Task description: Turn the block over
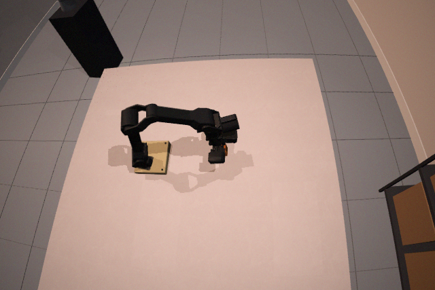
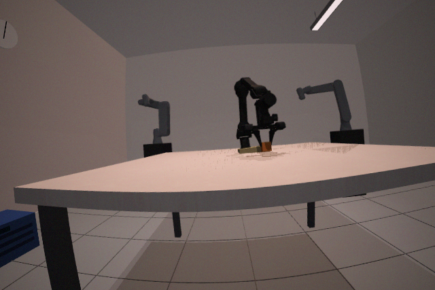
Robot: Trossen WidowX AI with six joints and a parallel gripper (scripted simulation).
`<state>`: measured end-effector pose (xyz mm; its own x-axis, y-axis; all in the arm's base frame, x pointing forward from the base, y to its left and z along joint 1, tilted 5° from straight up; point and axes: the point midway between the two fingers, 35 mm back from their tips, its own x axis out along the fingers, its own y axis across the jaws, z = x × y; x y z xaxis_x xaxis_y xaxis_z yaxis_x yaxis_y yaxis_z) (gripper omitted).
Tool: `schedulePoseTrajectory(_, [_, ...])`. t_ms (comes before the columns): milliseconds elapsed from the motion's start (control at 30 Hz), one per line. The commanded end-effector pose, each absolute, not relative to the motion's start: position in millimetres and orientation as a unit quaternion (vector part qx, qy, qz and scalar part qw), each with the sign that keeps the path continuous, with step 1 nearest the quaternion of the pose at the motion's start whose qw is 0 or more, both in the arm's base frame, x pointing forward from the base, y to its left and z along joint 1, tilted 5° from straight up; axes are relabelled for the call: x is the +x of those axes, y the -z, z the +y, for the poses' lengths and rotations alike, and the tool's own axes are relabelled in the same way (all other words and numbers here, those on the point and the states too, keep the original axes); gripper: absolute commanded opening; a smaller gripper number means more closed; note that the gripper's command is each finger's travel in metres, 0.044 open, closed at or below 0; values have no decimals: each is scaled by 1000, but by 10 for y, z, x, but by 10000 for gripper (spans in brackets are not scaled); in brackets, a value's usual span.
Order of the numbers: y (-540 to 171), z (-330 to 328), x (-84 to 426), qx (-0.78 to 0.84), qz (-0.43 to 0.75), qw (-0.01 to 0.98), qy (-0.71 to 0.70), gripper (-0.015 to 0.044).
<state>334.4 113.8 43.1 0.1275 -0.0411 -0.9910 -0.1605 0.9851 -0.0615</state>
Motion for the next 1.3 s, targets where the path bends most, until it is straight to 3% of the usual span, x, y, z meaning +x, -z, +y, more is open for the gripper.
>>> schedulePoseTrajectory(0, [-432,1134,3340,-78,631,771,-42,0])
schedulePoseTrajectory(1267, [-173,1157,3386,-65,422,902,-61,0])
